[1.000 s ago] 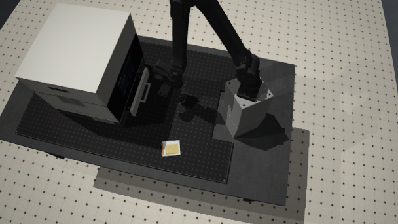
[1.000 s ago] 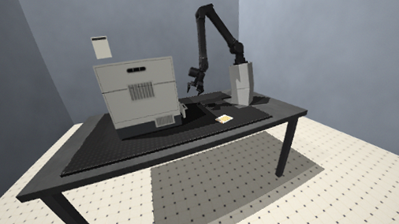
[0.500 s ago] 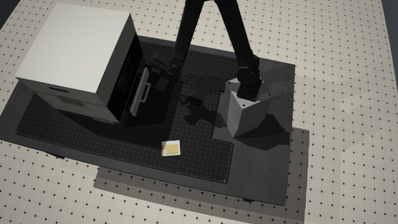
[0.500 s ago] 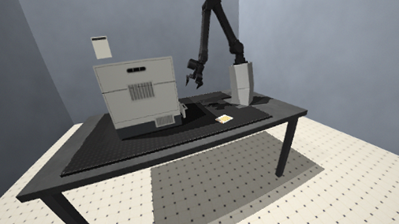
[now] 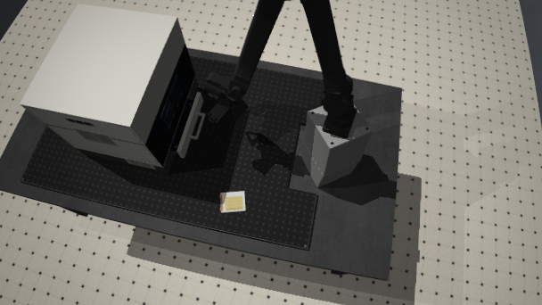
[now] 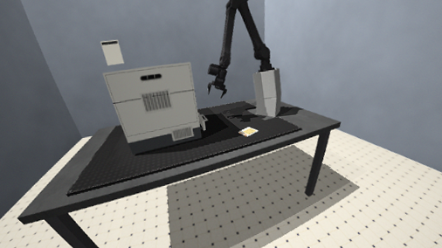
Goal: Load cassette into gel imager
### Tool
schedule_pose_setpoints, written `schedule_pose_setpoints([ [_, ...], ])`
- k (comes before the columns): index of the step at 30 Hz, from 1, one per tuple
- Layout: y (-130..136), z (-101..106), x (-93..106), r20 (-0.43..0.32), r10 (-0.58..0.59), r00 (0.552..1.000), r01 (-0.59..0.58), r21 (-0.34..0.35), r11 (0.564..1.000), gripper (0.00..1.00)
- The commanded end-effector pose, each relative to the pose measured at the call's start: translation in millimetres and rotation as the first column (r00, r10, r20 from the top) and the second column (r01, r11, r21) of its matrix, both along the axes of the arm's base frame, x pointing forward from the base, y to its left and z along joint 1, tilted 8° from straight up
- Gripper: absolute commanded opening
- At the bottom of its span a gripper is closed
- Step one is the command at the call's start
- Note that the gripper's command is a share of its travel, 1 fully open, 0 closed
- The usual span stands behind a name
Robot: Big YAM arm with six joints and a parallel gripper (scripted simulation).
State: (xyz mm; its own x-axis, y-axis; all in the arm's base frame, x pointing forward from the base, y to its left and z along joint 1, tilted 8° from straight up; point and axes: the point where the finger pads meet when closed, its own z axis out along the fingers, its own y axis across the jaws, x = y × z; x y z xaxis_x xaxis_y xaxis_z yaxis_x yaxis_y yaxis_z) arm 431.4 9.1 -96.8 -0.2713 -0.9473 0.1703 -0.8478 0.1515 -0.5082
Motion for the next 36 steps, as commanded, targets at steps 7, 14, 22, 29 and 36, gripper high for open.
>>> schedule_pose_setpoints([
  [7, 14.8, 2.8, -10.7, -0.006, -0.237, 0.971, 0.235, 0.163, 0.958, 1.0],
  [14, 25.3, 4.0, -25.3, -0.061, -0.409, 0.91, 0.41, 0.271, 0.871, 1.0],
  [22, 34.5, 7.4, -29.8, -0.123, -0.553, 0.824, 0.558, 0.348, 0.754, 1.0],
  [29, 41.9, 6.1, -51.8, -0.208, -0.677, 0.706, 0.697, 0.375, 0.612, 1.0],
  [36, 49.5, 9.1, -63.4, -0.285, -0.777, 0.561, 0.81, 0.384, 0.444, 1.0],
])
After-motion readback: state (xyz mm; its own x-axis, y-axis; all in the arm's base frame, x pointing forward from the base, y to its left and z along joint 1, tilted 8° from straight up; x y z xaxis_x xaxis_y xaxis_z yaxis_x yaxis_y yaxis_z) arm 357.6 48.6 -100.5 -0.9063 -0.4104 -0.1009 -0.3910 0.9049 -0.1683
